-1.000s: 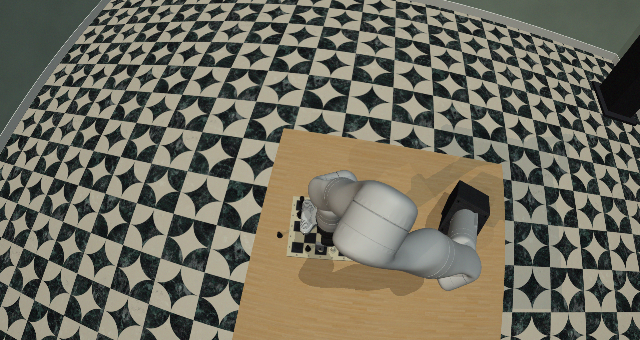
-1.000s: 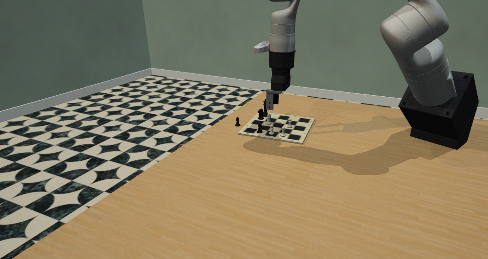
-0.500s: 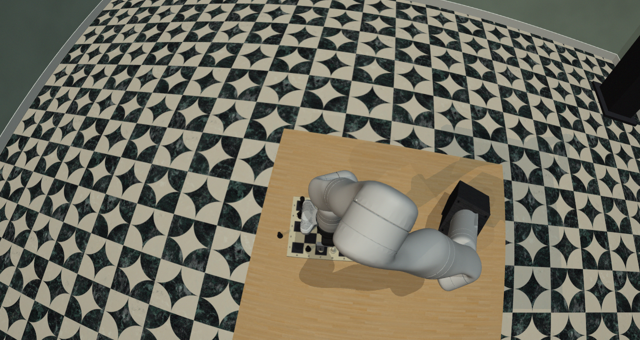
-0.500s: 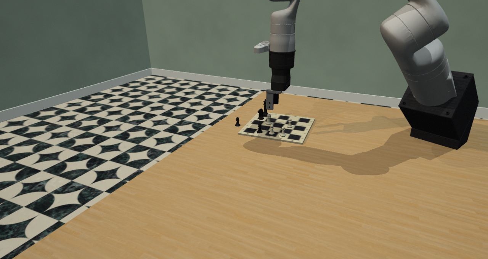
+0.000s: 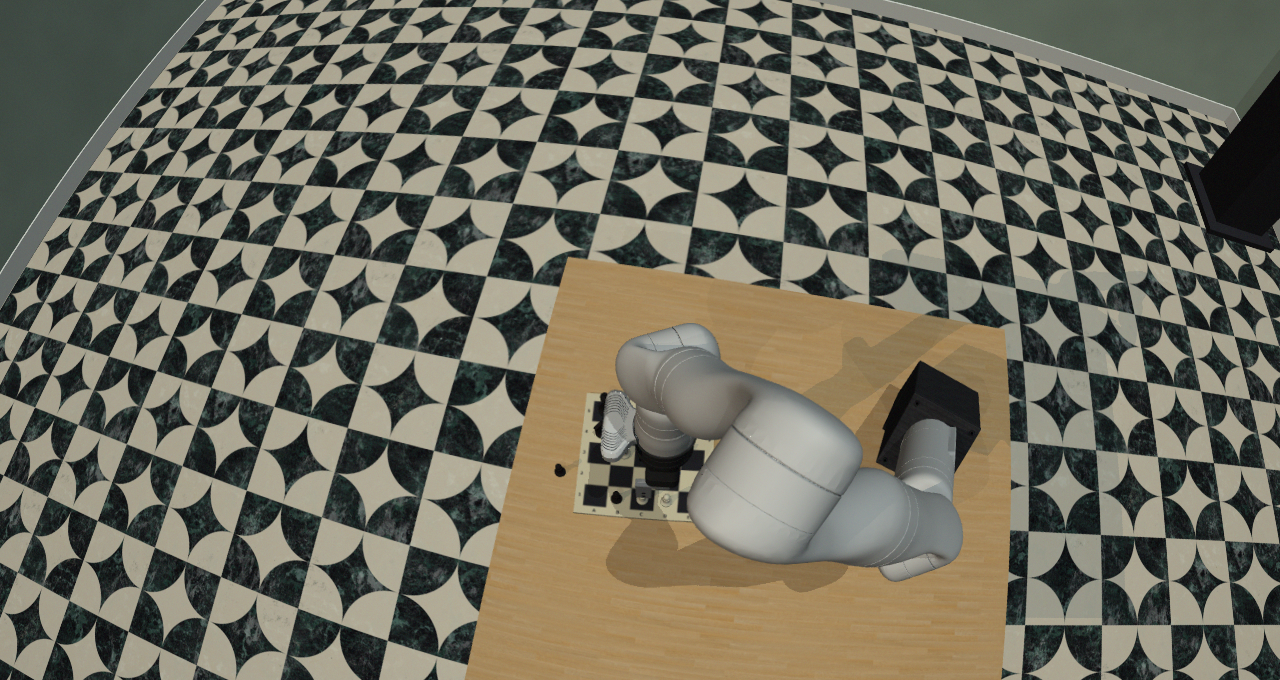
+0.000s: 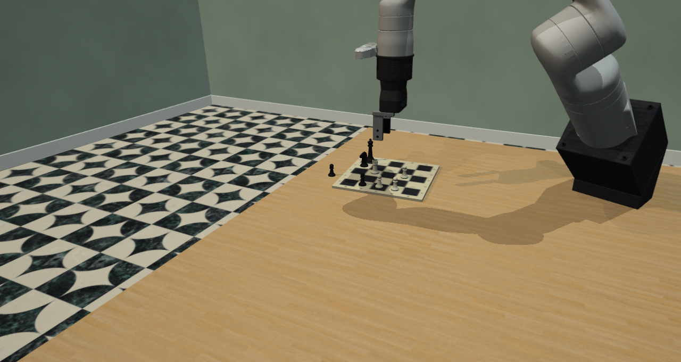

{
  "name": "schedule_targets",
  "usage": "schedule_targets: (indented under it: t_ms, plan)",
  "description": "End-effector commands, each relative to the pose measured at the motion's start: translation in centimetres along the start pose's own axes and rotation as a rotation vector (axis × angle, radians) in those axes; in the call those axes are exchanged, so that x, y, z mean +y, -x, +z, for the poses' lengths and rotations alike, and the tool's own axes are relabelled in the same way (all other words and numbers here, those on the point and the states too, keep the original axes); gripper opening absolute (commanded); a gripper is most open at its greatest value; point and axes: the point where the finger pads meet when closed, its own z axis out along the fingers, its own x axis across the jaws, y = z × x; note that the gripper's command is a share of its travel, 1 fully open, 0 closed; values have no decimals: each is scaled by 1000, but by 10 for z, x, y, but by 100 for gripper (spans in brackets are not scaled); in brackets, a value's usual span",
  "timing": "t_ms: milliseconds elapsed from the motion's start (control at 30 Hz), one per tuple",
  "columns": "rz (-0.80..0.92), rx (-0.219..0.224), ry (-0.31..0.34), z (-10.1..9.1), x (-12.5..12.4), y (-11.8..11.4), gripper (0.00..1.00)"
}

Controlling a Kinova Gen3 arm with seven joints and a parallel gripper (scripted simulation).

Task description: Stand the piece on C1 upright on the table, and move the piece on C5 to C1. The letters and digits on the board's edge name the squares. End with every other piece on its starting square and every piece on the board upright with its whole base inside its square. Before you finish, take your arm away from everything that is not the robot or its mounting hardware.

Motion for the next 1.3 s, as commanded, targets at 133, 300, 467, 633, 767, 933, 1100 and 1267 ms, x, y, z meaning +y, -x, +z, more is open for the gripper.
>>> schedule_targets:
  t_ms: [133, 300, 467, 633, 767, 933, 1100, 1267]
  plan:
    - [-1, 17, -15, -35, -4, -4, 100]
    - [-1, 17, -15, -47, -4, -4, 100]
    - [-1, 17, -15, -48, -4, -4, 100]
    - [-1, 17, -15, -48, -4, -4, 100]
    - [-1, 17, -15, -48, -4, -4, 100]
    - [-1, 17, -15, -48, -4, -4, 100]
    - [-1, 17, -15, -48, -4, -4, 100]
    - [-1, 17, -15, -48, -4, -4, 100]
